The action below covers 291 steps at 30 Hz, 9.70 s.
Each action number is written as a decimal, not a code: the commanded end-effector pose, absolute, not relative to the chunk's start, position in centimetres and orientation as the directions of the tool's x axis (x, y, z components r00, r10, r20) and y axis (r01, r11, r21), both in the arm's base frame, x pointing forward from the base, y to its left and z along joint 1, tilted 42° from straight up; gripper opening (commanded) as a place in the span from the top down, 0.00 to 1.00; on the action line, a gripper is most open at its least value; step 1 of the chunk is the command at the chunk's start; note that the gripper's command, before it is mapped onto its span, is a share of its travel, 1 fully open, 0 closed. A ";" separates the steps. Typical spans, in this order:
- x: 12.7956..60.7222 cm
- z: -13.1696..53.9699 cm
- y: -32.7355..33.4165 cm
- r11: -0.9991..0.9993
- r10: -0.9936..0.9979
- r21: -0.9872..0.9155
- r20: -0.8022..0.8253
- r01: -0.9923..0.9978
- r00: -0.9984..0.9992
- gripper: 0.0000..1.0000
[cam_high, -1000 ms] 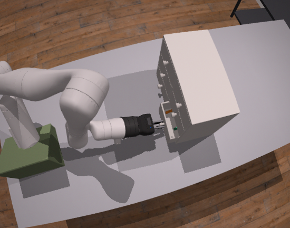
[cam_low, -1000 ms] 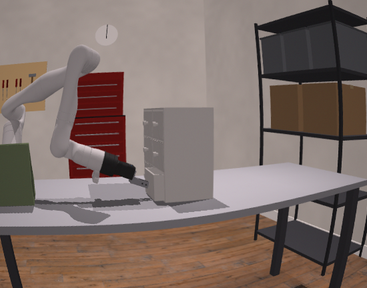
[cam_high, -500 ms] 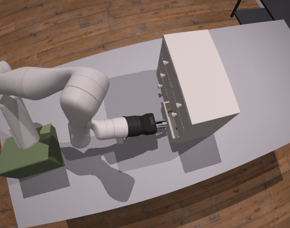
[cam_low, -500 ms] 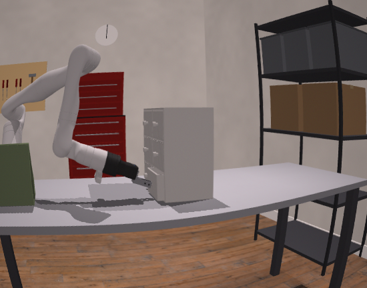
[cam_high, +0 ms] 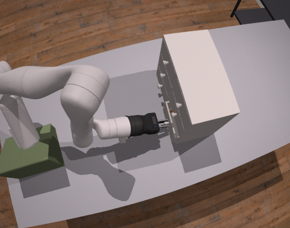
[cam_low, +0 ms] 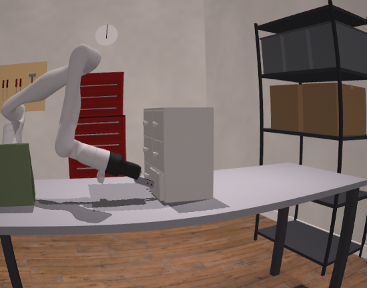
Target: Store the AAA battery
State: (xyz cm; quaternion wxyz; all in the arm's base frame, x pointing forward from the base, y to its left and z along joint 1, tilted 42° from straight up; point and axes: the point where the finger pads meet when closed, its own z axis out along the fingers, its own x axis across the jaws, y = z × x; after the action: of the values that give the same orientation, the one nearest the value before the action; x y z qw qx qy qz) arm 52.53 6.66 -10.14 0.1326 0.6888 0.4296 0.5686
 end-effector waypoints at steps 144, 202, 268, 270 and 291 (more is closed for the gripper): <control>48.8 -9.5 6.0 -0.594 0.744 0.673 0.668 0.439 -0.018 0.33; 44.3 -3.2 0.3 -0.557 0.743 0.634 0.669 0.536 -0.019 0.33; 40.7 1.5 -4.1 -0.162 0.744 0.206 0.668 0.965 -0.018 0.33; 40.6 1.8 -4.3 -0.139 0.744 0.180 0.668 0.974 -0.018 0.33; 39.4 3.4 -5.7 0.024 0.744 0.000 0.668 1.000 -0.018 0.33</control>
State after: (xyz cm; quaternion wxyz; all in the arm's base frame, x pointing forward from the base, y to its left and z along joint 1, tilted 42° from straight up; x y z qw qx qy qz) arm 39.19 -5.78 3.42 -0.2536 0.6553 0.6650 0.2530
